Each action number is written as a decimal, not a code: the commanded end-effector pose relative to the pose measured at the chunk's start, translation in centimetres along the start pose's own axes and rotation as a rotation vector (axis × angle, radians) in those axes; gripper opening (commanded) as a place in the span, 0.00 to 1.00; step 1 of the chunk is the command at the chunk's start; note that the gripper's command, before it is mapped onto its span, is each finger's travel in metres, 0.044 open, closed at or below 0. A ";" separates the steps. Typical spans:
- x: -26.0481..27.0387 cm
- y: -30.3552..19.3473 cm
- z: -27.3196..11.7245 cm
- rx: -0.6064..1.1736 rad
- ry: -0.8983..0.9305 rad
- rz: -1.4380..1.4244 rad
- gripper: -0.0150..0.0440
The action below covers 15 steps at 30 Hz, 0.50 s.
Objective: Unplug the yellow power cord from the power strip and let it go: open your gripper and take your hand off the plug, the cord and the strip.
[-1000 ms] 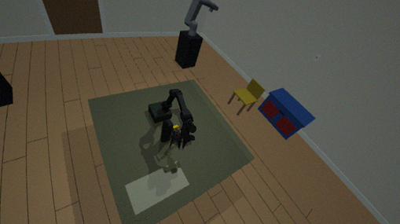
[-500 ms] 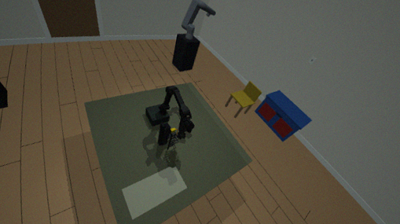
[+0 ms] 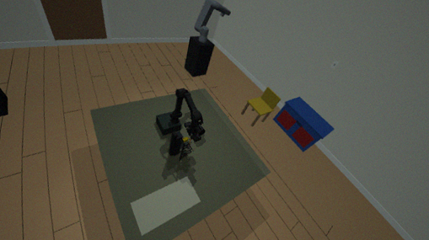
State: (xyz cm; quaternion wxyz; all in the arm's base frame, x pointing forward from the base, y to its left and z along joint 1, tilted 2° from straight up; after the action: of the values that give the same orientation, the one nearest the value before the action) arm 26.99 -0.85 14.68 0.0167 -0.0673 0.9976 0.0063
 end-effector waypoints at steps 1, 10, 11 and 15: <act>0.6 0.3 0.2 -0.015 0.018 -0.035 0.53; 0.6 -0.3 0.2 -0.014 0.018 -0.035 0.53; 0.6 -0.4 0.2 -0.014 0.018 -0.035 0.53; 0.7 -1.1 0.2 -0.013 0.018 -0.035 0.53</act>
State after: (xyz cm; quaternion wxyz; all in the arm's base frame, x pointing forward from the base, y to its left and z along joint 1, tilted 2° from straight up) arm 26.54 -1.55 14.52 0.0099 -0.0833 0.9964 0.0098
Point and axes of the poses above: the point midway between the two fingers, 35 mm back from their tips, its own z axis out along the fingers, its own x axis across the jaws, y = z × x, the point moved 3 cm from there along -z, back along the fingers, and after that the axes turned 12 degrees about -z, right-handed, at the moved point
